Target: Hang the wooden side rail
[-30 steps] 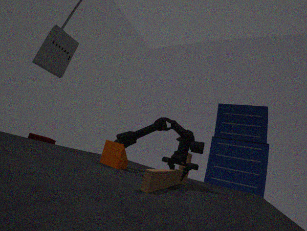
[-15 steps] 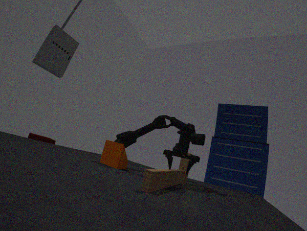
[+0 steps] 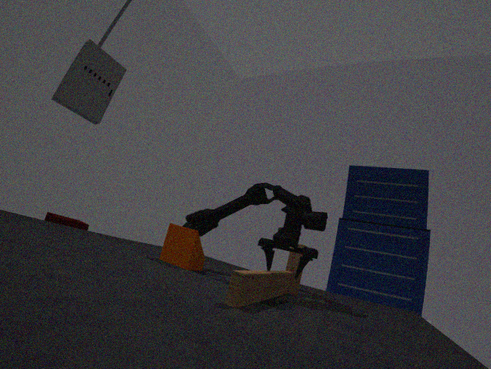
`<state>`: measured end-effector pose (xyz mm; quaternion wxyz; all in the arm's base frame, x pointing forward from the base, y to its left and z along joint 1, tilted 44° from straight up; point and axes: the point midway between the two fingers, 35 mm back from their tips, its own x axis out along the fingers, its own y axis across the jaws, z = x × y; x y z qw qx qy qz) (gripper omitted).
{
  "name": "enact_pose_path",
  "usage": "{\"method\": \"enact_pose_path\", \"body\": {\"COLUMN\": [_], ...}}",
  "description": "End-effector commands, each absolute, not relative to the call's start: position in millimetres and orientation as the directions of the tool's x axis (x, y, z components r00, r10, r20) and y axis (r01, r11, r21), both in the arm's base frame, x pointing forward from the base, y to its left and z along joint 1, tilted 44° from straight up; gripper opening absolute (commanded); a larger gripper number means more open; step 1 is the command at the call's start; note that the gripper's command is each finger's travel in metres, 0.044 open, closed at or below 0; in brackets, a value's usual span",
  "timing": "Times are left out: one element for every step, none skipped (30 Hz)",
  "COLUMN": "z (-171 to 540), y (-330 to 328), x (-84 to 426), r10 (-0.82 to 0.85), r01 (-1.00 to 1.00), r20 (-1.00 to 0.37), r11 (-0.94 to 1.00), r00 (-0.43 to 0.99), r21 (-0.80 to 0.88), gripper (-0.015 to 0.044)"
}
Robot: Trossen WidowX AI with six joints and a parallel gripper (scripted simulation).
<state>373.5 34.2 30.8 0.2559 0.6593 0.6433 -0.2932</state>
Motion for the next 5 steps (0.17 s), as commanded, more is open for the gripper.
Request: {"method": "enact_pose_path", "body": {"z": [30.8, 30.8, 30.8, 30.8, 30.8], "y": [33.8, 33.8, 33.8, 33.8, 33.8], "x": [373.6, 373.6, 373.6, 373.6, 373.6], "r10": [0.698, 0.698, 0.698, 0.698, 0.698], "r01": [0.998, 0.998, 0.998, 0.998, 0.998], "r20": [-0.716, -0.716, -0.716, -0.716, -0.716], "r11": [-0.043, -0.043, -0.043, -0.043, -0.043], "r00": [0.001, 0.001, 0.001, 0.001, 0.001], "r21": [-0.041, -0.041, -0.041, -0.041, -0.041], "gripper": [0.0440, 0.0440, 0.0440, 0.0440, 0.0440]}}
